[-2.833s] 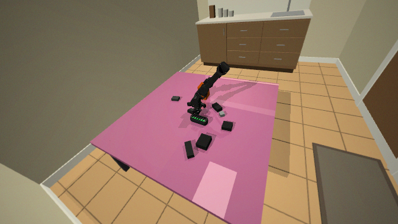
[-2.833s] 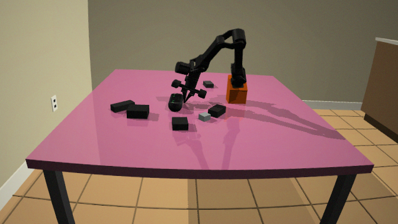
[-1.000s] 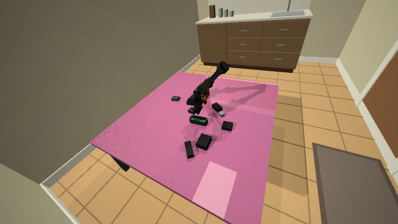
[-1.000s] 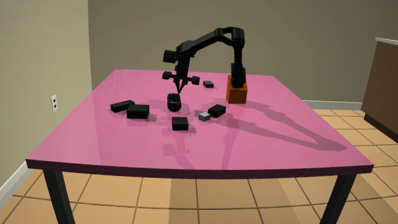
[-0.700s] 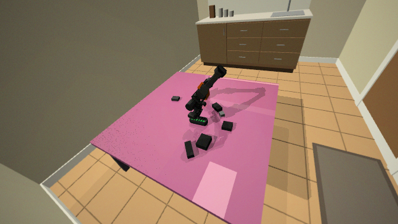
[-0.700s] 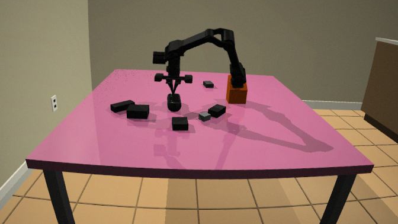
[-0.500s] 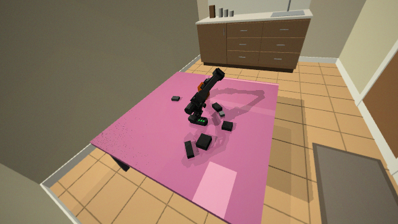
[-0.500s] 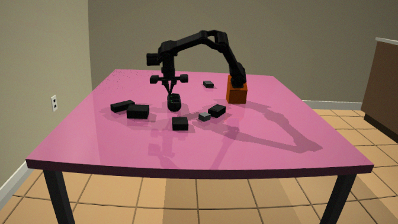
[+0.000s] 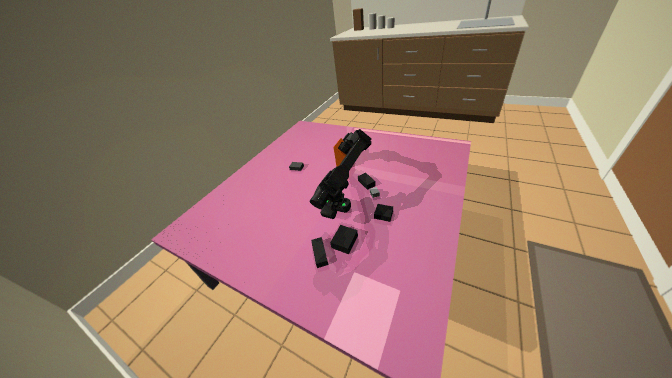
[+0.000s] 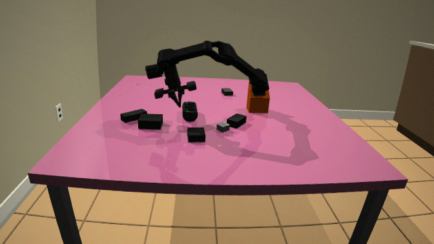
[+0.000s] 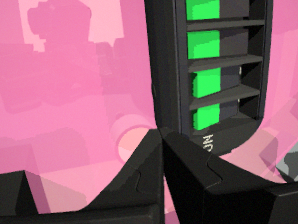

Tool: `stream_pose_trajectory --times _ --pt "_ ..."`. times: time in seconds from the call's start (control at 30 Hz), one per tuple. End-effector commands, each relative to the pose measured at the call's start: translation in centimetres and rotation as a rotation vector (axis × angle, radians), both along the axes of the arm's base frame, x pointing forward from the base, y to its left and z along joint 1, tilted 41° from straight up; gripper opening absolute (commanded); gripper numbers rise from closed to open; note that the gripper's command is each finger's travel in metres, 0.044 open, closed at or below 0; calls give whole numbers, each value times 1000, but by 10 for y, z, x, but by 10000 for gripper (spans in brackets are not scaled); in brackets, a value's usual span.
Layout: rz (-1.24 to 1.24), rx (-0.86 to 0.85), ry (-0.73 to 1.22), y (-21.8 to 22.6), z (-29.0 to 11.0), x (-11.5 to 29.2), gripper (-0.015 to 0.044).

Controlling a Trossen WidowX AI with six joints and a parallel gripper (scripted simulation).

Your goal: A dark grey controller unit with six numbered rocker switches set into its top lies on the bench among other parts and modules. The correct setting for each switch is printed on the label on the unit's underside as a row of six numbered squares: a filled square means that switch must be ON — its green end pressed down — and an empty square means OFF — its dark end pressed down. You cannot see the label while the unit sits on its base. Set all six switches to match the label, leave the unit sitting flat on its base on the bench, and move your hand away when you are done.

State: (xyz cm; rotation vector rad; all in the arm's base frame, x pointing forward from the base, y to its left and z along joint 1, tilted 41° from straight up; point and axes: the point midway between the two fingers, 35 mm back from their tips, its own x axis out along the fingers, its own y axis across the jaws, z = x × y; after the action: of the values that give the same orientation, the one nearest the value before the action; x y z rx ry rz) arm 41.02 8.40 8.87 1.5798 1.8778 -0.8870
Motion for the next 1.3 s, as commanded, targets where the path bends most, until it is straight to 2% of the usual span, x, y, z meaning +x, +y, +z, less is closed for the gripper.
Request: stream_pose_trajectory --times 0.0,0.3,0.87,1.07,1.27 --pt "37 12 18 6 2 4 0" --pt "30 8 18 5 1 4 0" --pt "-88 -121 -137 -3 26 -36 440" --pt "-144 -160 -199 -6 29 -54 440" --pt "-150 -164 -206 -6 29 -56 440"
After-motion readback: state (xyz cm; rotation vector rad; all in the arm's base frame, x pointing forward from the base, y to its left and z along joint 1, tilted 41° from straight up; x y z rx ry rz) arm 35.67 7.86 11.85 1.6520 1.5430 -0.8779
